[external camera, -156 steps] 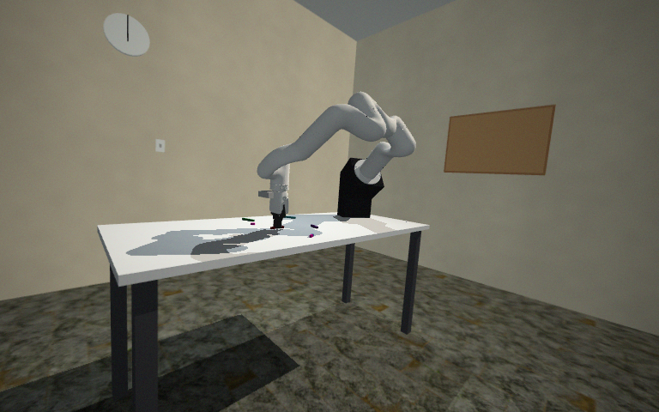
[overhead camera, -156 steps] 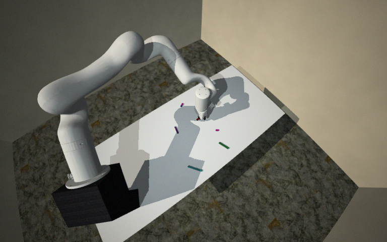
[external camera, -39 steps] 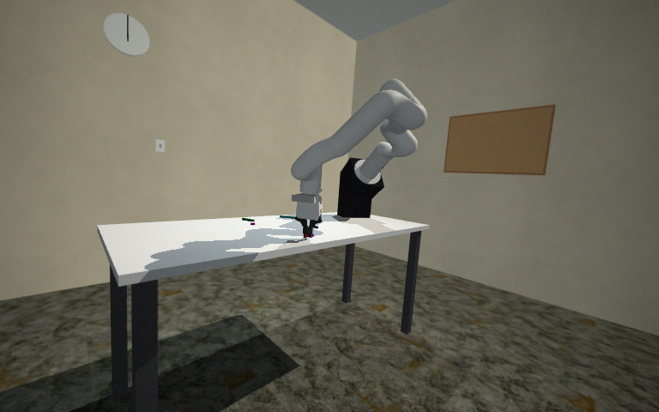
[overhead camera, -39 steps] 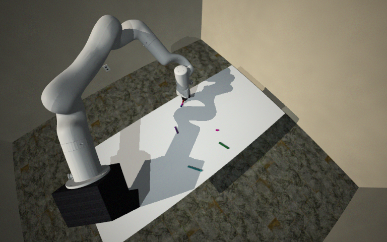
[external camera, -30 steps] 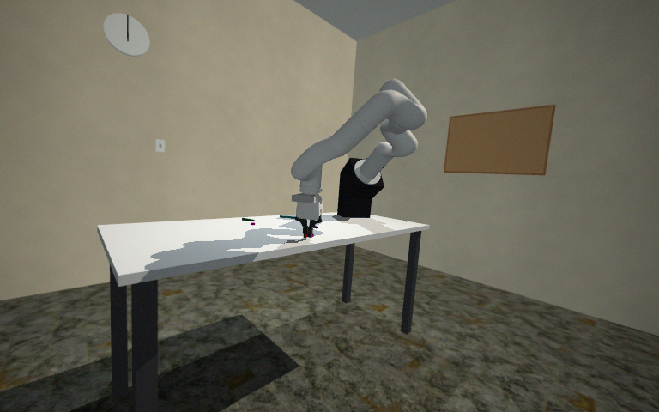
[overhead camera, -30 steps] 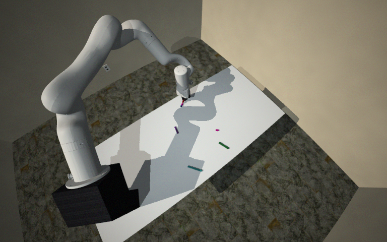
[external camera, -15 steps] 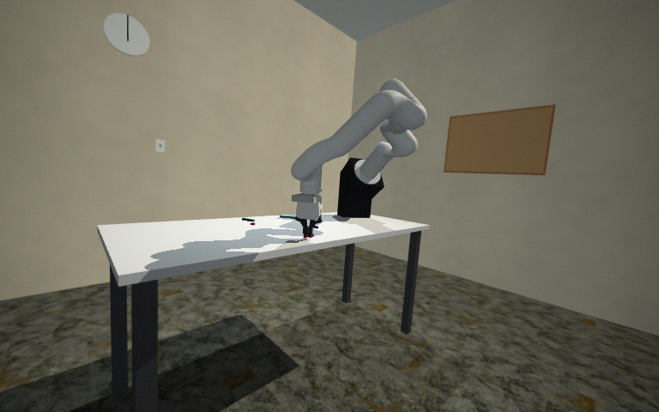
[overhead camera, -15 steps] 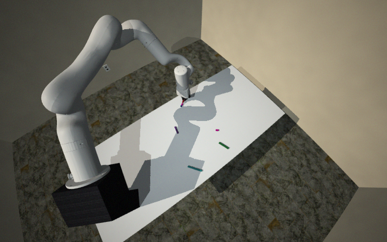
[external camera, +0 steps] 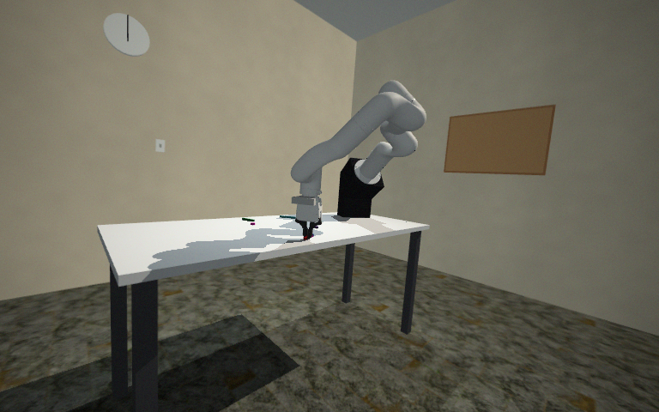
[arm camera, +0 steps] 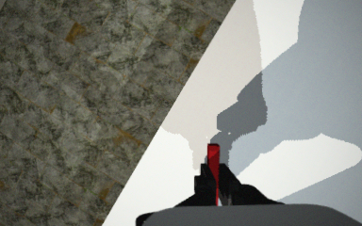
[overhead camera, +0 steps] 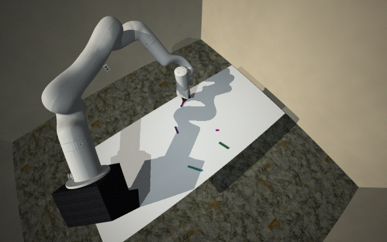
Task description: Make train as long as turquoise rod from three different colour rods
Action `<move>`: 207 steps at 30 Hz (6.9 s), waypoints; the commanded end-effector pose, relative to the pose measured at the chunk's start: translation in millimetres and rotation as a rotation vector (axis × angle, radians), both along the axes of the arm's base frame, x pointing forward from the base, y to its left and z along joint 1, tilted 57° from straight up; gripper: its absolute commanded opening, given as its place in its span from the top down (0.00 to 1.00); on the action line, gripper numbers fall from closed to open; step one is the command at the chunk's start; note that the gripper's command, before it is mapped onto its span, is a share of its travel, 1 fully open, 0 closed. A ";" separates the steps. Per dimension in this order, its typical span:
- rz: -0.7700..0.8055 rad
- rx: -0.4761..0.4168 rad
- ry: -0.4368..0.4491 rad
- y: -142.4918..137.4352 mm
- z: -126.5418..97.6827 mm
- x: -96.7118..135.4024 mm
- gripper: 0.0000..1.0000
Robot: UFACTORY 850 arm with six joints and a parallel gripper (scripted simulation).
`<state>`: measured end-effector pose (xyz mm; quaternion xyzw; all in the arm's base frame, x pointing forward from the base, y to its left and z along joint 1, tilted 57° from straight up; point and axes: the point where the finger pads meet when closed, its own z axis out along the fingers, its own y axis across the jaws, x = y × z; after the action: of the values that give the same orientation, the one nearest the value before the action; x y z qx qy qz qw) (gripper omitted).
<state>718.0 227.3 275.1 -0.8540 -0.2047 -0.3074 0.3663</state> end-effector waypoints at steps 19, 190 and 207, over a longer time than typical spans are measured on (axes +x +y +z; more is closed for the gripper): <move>-0.001 0.000 -0.001 2.1 -1.1 1.8 0.96; -0.001 0.000 -0.001 -131.1 94.9 -64.9 0.00; -0.001 0.000 -0.001 -131.1 94.9 -64.9 0.00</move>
<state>652.8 96.8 369.4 -0.8540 -0.2047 -0.3075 0.3664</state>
